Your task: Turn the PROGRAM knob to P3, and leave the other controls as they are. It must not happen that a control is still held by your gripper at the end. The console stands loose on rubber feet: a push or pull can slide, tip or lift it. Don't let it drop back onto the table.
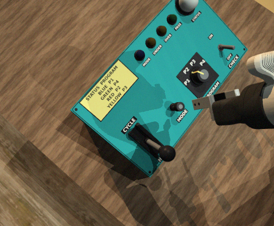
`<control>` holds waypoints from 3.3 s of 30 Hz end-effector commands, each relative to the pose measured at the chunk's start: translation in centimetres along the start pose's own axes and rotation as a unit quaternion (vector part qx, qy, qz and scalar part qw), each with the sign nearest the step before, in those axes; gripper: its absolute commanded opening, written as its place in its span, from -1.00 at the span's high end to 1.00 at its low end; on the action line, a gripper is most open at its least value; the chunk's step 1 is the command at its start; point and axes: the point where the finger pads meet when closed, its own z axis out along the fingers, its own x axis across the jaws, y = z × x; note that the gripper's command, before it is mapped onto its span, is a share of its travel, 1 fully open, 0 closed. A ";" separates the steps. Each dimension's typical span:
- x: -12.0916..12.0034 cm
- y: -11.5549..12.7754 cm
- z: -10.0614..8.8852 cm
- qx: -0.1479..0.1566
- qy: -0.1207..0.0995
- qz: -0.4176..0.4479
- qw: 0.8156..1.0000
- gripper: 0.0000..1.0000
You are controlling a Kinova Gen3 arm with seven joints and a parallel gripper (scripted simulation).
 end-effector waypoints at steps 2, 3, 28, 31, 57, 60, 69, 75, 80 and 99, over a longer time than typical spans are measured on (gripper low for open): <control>-1.3 2.5 0.6 0.002 0.010 -0.067 0.998 -1.00; -1.6 3.1 0.9 0.003 0.012 -0.087 0.996 -1.00; -3.6 8.0 2.8 0.001 0.031 -0.233 0.972 -1.00; -3.6 8.0 2.8 0.001 0.031 -0.233 0.972 -1.00; -3.6 8.0 2.8 0.001 0.031 -0.233 0.972 -1.00; -3.6 8.0 2.8 0.001 0.031 -0.233 0.972 -1.00; -3.6 8.0 2.8 0.001 0.031 -0.233 0.972 -1.00; -3.6 8.0 2.8 0.001 0.031 -0.233 0.972 -1.00; -3.6 8.0 2.8 0.001 0.031 -0.233 0.972 -1.00; 3.5 -0.8 0.0 0.017 0.021 -0.243 0.970 -1.00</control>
